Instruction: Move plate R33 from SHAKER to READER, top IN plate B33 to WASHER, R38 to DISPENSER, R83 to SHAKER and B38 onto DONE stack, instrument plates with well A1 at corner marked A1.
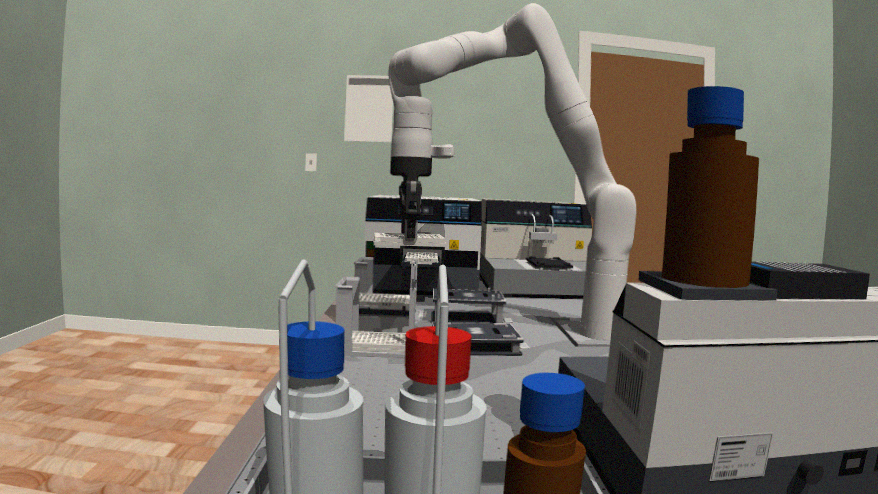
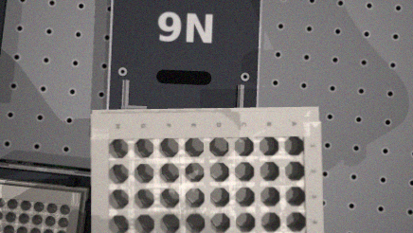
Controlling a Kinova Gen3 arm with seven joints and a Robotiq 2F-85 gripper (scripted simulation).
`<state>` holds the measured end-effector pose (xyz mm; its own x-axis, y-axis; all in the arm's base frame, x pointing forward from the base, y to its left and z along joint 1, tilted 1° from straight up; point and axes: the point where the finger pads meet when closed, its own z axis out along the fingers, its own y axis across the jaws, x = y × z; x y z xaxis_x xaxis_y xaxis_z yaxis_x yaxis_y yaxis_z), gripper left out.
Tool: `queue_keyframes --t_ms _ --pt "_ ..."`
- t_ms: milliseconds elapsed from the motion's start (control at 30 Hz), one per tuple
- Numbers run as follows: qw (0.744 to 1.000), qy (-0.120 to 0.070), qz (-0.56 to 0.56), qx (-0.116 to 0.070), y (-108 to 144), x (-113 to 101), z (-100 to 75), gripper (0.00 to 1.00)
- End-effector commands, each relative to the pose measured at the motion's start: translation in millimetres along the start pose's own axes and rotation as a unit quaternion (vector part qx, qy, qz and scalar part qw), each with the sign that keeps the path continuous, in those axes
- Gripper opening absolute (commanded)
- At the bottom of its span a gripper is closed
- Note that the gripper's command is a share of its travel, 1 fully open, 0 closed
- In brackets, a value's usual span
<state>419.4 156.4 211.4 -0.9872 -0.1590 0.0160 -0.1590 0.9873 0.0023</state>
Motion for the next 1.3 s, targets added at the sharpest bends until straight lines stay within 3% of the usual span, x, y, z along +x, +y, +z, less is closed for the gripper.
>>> queue_keyframes --t_ms 0,533,1267 --pt "1.000 -0.003 -0.015 -0.003 -1 12 -3.2 0.94" --pt "0.999 -0.003 -0.051 -0.003 -9 57 -2.8 0.94" --pt "0.994 -0.004 -0.113 -0.002 -60 97 -2.3 0.94"
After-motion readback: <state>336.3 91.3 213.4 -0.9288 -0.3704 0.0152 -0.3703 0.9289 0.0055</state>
